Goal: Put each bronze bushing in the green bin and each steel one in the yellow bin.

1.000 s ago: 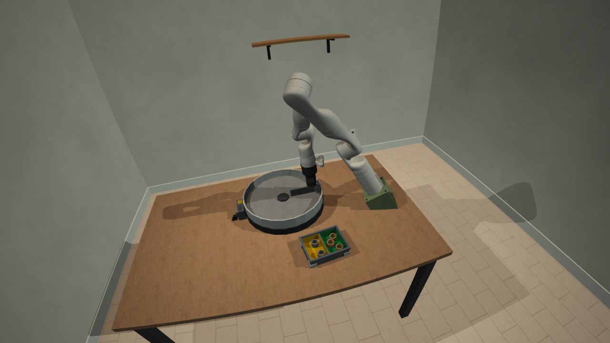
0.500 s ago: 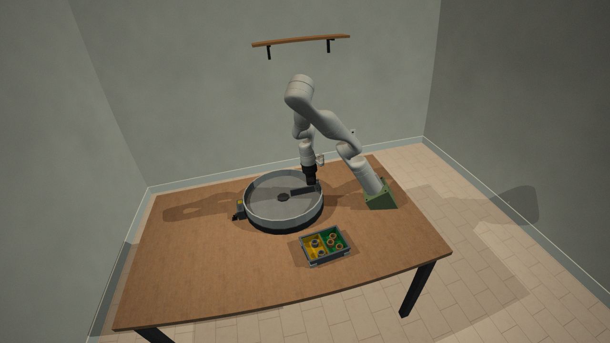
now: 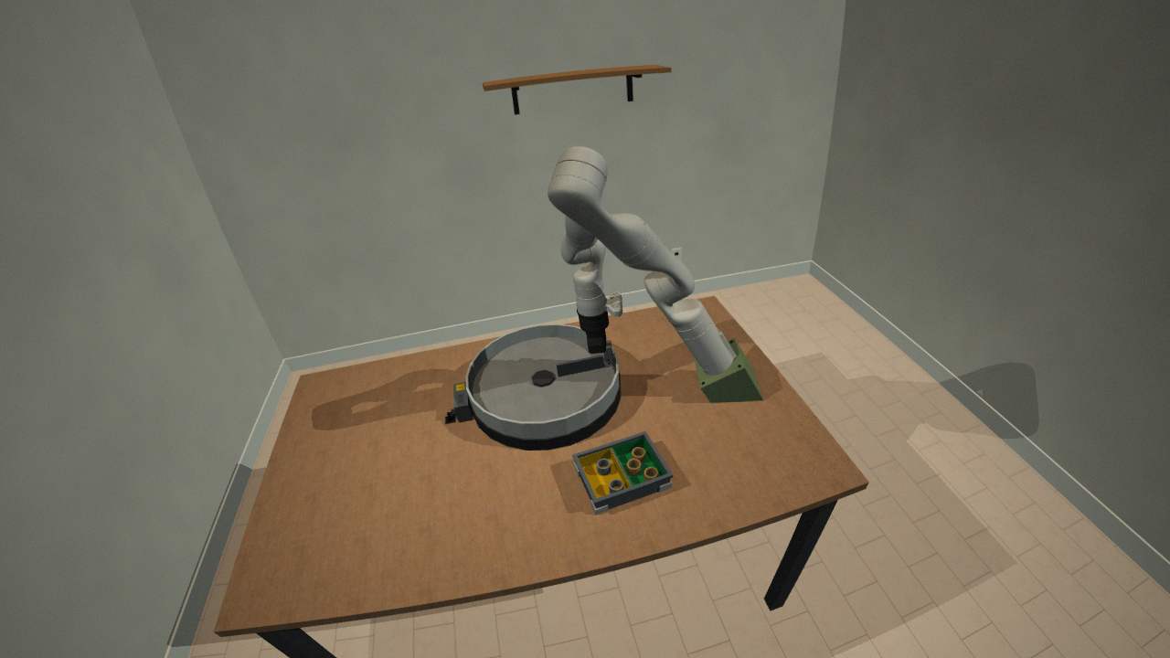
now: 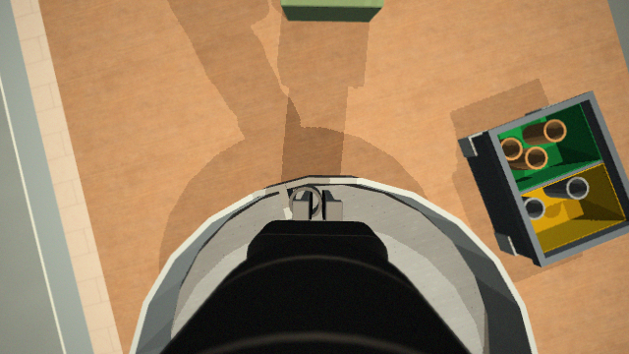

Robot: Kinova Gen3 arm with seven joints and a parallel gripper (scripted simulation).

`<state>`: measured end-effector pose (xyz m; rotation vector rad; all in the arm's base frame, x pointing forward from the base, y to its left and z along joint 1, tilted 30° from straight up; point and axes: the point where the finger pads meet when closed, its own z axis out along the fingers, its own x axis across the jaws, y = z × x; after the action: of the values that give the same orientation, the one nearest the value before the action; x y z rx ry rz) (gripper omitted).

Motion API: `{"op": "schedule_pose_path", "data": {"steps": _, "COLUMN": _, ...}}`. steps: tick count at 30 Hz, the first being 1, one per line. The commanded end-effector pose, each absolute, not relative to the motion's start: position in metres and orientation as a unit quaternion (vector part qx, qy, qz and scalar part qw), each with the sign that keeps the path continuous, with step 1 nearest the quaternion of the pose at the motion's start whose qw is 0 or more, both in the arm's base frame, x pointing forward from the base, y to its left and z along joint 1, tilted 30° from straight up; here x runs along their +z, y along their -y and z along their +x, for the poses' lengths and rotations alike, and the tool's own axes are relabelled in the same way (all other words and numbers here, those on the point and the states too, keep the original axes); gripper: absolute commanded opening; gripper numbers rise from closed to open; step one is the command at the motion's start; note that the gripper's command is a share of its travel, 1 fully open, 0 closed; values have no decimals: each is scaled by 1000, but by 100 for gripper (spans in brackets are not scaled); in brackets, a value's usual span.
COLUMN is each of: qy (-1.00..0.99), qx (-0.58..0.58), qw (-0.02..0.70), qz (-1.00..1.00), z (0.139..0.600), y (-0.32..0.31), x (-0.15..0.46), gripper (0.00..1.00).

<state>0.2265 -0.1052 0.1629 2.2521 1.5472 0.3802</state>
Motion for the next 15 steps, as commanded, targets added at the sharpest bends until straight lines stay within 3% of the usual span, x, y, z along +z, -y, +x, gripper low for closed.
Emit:
{"op": "schedule_pose_path", "data": {"steps": 1, "qy": -548, "qx": 145, "qw": 217, "qz": 795, "z": 226, "y": 105, "x": 163, "gripper": 0}}
{"op": "schedule_pose_path", "data": {"steps": 15, "qy": -551, "qx": 137, "qw": 201, "qz": 798, "z": 217, "y": 101, "x": 182, "gripper": 0}}
